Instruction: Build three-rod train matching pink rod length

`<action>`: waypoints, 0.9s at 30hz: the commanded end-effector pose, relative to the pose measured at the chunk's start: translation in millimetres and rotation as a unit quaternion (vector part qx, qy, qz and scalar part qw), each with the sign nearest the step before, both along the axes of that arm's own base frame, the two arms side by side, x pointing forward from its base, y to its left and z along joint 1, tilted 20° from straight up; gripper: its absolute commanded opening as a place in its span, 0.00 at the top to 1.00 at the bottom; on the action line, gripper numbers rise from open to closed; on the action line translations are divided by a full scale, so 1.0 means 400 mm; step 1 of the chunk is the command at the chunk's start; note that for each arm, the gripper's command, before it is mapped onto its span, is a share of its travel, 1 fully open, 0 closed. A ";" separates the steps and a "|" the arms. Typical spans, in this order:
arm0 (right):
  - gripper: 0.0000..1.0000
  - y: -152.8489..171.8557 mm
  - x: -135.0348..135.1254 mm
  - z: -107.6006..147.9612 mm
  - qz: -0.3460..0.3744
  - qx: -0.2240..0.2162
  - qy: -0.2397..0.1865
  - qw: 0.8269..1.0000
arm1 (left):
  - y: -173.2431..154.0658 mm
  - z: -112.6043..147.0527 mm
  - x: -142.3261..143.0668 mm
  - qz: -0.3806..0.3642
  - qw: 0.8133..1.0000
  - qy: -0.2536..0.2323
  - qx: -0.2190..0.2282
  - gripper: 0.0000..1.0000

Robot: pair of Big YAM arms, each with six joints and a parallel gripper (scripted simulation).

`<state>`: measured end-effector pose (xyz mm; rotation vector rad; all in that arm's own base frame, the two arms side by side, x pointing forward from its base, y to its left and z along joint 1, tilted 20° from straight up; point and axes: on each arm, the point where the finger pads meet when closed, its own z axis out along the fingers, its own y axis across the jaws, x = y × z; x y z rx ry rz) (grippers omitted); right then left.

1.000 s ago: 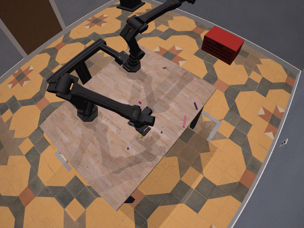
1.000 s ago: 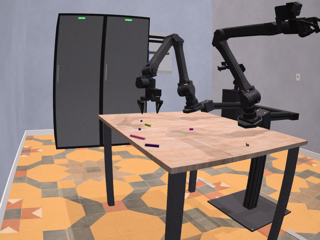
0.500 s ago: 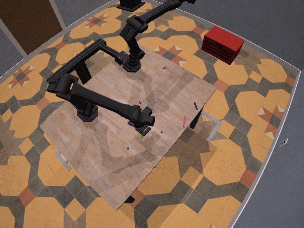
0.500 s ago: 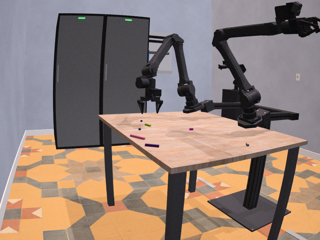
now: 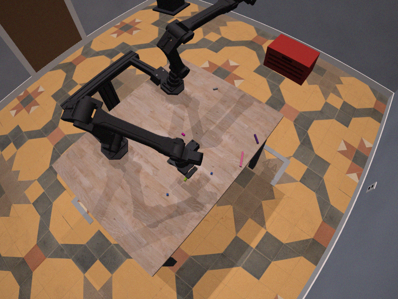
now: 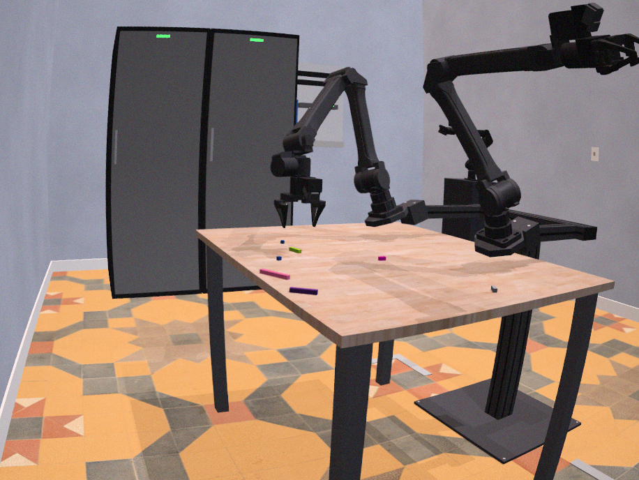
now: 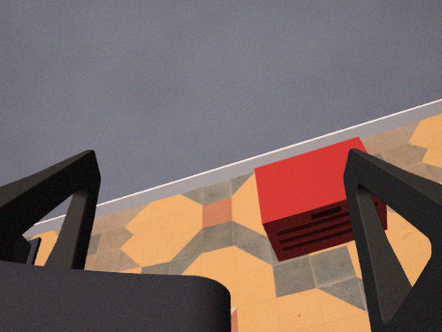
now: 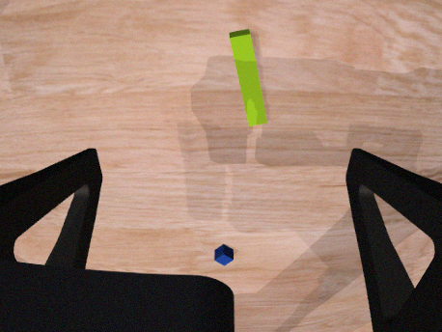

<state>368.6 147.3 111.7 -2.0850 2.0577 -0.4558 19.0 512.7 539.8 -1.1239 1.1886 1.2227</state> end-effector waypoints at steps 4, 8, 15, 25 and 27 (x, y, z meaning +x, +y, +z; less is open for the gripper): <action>0.00 0.007 0.007 0.010 0.009 0.005 -0.009 1.000 | -0.017 0.026 -0.018 0.008 1.000 -0.009 0.016 0.00; 0.00 0.007 0.007 0.010 0.009 0.005 -0.009 1.000 | -0.017 0.026 -0.018 0.008 1.000 -0.009 0.016 0.00; 0.00 0.007 0.007 0.010 0.009 0.005 -0.009 1.000 | -0.017 0.026 -0.018 0.008 1.000 -0.009 0.016 0.00; 0.00 0.020 0.029 0.024 -0.006 0.013 -0.016 1.000 | -0.017 0.026 -0.018 0.008 1.000 -0.009 0.016 0.00; 0.00 0.032 0.045 0.038 -0.013 0.017 -0.019 1.000 | -0.017 0.026 -0.018 0.008 1.000 -0.009 0.016 0.00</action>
